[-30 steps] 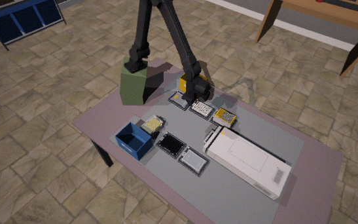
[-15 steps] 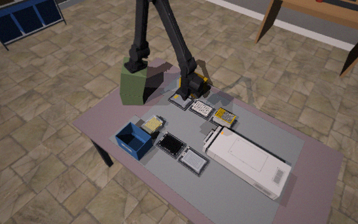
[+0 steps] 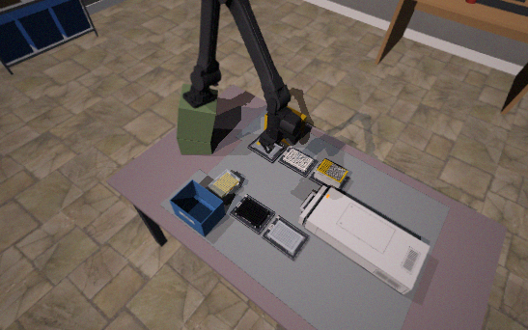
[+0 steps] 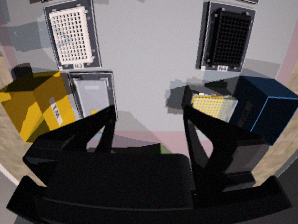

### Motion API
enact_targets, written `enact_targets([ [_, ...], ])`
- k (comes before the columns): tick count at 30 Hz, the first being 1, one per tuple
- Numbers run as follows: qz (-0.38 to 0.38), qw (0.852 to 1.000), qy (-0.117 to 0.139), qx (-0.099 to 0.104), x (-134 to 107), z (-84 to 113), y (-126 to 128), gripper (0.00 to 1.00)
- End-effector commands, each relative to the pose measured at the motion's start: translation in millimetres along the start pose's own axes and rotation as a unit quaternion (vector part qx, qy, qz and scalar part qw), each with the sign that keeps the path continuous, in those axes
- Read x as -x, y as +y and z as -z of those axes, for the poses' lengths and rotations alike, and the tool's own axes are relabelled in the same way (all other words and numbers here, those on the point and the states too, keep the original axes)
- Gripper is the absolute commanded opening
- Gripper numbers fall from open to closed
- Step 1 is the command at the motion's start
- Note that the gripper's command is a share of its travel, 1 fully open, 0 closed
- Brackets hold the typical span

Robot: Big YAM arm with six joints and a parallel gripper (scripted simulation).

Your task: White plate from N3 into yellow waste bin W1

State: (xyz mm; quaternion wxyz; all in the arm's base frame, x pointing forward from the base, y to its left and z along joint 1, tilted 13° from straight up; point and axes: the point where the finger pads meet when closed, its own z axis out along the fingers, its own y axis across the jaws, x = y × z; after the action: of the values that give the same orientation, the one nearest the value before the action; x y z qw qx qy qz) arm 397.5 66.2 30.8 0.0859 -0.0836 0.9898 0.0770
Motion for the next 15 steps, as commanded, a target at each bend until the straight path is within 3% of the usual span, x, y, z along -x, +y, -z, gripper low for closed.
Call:
enact_targets([
  [1,0.008,1.000,-0.018,0.000,25,-0.3,15,1.00],
  [15,0.008,1.000,-0.017,0.002,35,-27.3,61,1.00],
])
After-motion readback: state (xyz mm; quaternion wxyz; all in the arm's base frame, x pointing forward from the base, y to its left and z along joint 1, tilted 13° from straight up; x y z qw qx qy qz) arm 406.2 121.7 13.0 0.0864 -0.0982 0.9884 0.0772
